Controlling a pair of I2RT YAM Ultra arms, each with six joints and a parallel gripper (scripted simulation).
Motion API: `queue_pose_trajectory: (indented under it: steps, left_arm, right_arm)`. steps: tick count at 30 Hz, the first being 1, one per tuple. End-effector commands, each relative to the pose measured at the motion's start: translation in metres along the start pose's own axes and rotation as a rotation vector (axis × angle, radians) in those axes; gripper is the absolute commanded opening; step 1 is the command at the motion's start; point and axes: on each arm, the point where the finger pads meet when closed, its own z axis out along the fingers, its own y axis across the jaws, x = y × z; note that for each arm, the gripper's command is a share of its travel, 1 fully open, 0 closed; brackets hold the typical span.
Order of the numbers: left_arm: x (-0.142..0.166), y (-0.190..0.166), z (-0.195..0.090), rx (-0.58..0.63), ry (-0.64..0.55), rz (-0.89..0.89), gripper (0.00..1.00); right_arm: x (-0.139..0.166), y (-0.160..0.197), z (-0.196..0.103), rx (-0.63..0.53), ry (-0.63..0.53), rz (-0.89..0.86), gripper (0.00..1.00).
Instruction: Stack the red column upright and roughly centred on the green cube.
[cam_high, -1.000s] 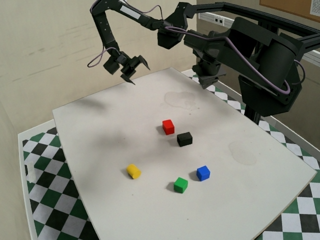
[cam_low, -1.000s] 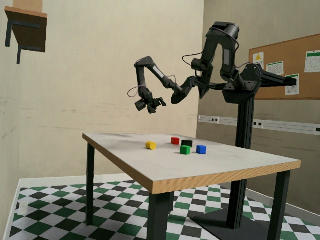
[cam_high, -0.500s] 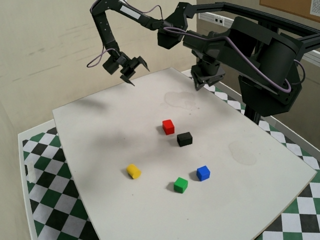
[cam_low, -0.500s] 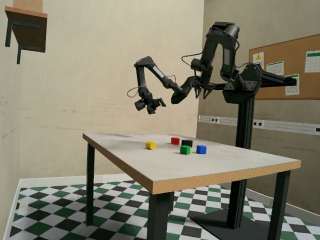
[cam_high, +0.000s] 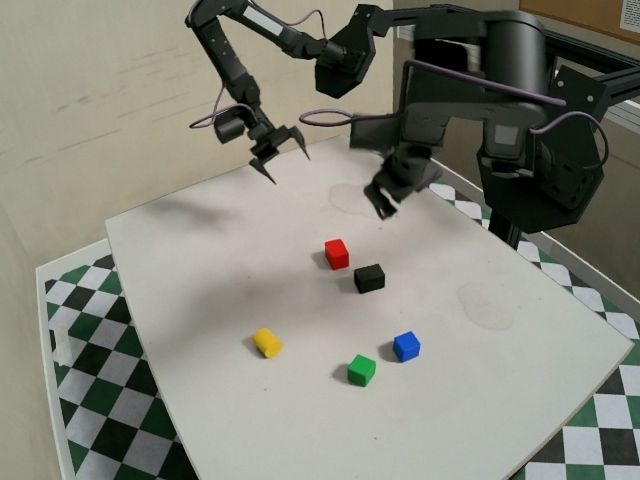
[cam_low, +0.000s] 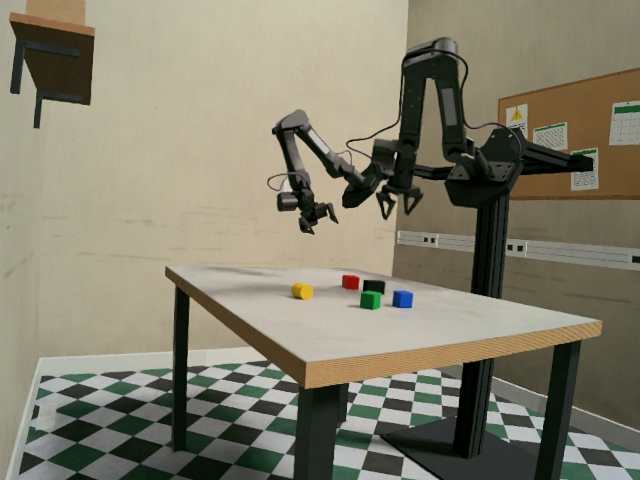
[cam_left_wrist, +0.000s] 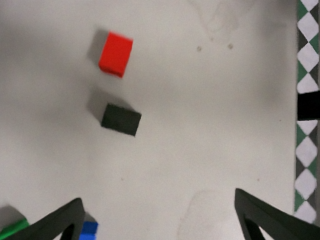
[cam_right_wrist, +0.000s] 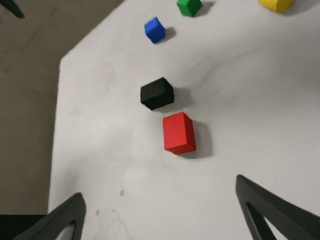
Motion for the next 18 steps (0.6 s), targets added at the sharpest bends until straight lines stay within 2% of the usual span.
queue_pose_trajectory:
  steps: [1,10,12,18]
  left_arm:
    - [-0.007,0.002,0.027,0.026,-0.12,-0.038,1.0]
    - [0.045,0.043,0.055,-0.051,-0.12,-0.204,1.0]
    - [0.045,0.043,0.055,-0.051,-0.12,-0.204,1.0]
    - [0.083,0.075,0.059,-0.163,-0.173,-0.267,1.0]
  right_arm:
    - [0.003,-0.01,0.014,0.224,0.062,-0.016,1.0]
    - [0.01,-0.001,0.042,0.373,0.171,-0.026,1.0]
    - [0.01,-0.001,0.042,0.373,0.171,-0.026,1.0]
    - [0.003,-0.012,0.058,0.558,0.241,-0.042,1.0]
